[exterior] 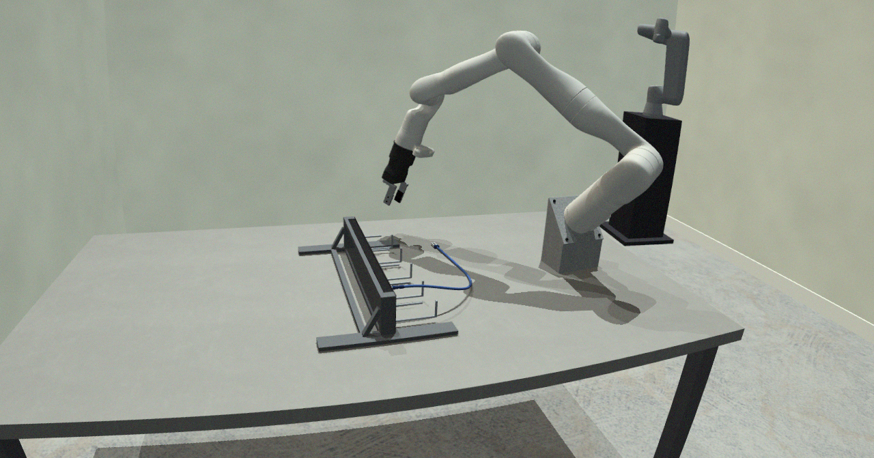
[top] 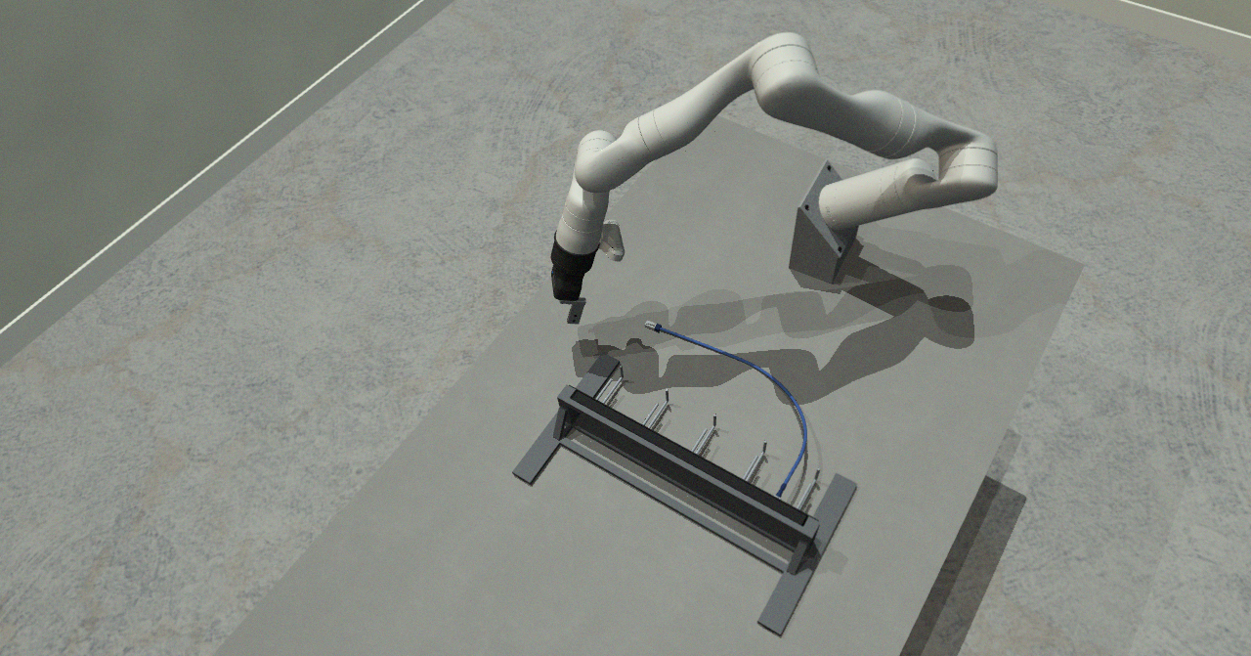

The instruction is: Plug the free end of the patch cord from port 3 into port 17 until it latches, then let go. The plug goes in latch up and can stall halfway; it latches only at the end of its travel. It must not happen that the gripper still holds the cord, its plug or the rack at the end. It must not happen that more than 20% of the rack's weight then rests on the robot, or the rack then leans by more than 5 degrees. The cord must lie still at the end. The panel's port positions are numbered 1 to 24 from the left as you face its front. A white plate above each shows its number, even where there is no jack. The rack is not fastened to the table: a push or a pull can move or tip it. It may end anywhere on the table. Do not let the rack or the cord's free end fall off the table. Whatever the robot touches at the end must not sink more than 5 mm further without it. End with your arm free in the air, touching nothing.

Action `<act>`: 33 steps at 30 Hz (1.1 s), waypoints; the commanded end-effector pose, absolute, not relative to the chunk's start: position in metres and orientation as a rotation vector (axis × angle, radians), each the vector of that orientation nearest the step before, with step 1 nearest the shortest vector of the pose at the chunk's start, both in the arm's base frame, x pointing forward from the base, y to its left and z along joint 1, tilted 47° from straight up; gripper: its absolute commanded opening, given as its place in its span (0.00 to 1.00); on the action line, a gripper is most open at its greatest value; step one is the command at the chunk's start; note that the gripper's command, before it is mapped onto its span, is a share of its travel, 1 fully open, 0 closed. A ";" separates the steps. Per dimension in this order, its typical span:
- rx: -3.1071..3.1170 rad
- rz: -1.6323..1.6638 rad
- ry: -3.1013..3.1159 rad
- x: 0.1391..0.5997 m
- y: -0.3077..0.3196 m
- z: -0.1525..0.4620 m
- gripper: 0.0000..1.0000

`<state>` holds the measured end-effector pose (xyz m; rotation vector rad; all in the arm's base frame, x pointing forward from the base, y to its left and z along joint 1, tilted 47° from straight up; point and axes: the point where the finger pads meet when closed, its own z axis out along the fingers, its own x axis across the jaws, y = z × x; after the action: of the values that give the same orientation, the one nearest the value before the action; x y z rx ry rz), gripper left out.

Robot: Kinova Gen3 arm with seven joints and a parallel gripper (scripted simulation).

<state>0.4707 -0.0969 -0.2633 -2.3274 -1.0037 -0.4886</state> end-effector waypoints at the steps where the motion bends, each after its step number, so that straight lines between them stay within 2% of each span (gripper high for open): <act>1: -2.341 -0.373 -0.895 0.453 -0.082 -0.240 1.00; 17: -2.307 0.076 -0.427 0.361 -0.027 -0.191 1.00; 33: -2.294 0.127 -0.380 0.349 -0.021 -0.185 1.00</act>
<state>0.3495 -0.0206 -0.1868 -2.2919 -0.3998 0.1160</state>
